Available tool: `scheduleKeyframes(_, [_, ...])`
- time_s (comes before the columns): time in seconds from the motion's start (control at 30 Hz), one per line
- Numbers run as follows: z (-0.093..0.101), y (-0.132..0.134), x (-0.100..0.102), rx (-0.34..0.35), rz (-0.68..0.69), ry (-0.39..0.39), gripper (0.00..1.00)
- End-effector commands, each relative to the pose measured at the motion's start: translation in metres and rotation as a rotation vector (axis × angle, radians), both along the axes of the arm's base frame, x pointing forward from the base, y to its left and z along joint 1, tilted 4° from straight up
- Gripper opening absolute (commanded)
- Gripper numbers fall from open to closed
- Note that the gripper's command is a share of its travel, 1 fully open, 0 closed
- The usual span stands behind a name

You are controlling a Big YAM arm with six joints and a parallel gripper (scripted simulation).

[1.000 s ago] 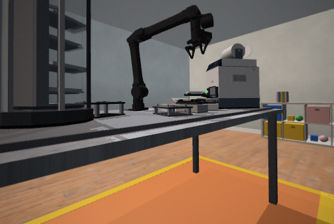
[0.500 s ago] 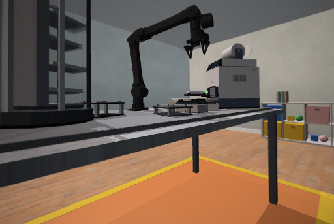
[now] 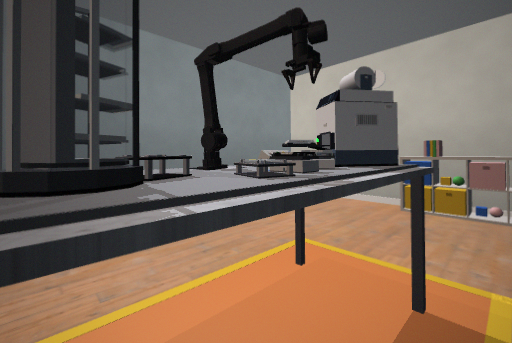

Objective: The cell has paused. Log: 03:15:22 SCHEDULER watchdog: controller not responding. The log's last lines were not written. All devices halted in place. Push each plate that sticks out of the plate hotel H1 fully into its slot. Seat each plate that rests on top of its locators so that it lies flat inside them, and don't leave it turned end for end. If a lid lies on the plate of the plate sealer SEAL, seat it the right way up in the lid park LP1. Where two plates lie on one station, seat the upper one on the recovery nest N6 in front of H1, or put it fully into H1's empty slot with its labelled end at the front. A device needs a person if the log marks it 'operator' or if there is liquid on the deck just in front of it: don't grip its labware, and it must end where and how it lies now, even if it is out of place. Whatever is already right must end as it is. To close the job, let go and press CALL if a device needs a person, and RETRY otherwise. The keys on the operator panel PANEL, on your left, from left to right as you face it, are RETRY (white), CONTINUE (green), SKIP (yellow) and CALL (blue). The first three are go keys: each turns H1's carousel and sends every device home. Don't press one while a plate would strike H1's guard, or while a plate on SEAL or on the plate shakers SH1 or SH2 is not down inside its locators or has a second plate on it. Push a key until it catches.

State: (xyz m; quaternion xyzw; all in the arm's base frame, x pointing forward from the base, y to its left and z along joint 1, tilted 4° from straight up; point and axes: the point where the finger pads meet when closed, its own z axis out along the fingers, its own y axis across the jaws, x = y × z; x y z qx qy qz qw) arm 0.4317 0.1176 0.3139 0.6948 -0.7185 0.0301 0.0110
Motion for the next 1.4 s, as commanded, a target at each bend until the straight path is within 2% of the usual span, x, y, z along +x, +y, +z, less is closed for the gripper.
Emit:
scheduleKeyframes(0.0, [0.013,0.002,0.013,0.002,0.005,-0.008,1.0])
scheduleKeyframes(0.73, [0.013,0.002,0.013,0.002,0.005,-0.008,1.0])
scheduleKeyframes(0.77, [0.011,0.002,0.013,0.002,0.005,-0.008,1.0])
scheduleKeyframes(0.8, [-0.015,-0.003,0.002,-0.014,0.005,0.05,1.0])
scheduleKeyframes(1.37, [-0.055,-0.007,0.005,-0.011,-0.001,0.038,1.0])
